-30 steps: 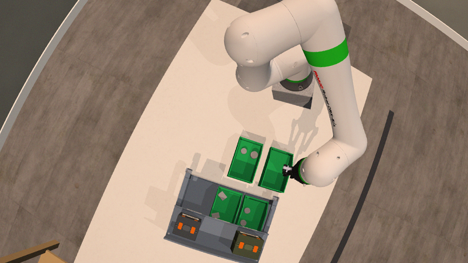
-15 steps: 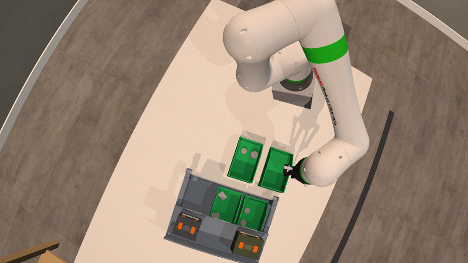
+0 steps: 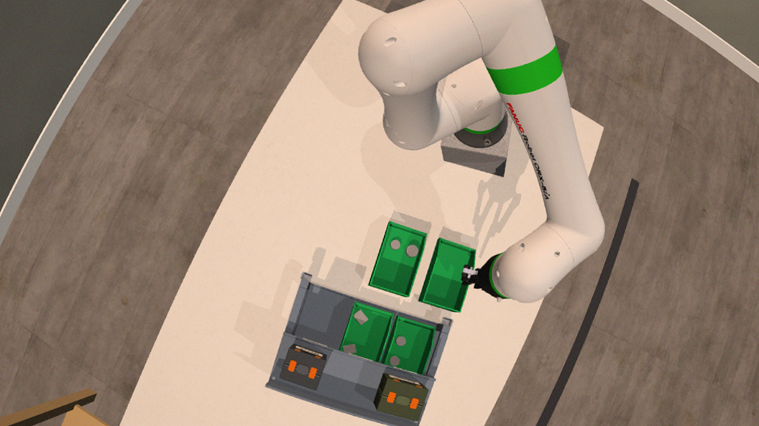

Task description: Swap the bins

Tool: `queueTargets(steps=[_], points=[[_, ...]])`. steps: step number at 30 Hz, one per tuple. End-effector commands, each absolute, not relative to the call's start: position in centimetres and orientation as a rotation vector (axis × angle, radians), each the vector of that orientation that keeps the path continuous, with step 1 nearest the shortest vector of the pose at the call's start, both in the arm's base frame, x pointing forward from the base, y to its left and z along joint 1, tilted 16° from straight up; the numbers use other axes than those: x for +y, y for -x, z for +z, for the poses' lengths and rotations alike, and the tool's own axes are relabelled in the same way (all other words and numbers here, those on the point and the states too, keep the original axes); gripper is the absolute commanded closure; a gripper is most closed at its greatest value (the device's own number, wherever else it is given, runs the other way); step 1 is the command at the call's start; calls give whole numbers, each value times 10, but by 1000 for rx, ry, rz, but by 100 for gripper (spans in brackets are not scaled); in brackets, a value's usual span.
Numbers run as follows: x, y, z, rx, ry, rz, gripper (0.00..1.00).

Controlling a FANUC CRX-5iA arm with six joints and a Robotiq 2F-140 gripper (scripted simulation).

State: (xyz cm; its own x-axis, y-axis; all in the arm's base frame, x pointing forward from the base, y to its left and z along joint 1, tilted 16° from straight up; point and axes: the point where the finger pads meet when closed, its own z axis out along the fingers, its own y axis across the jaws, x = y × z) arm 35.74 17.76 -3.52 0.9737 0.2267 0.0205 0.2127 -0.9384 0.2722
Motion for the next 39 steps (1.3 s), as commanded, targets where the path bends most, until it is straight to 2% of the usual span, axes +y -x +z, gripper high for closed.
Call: queueTargets(steps=[1,39], points=[[179,-358,-31,324,-2851,77,76],[193,-353,18,324,-2851,77,76]])
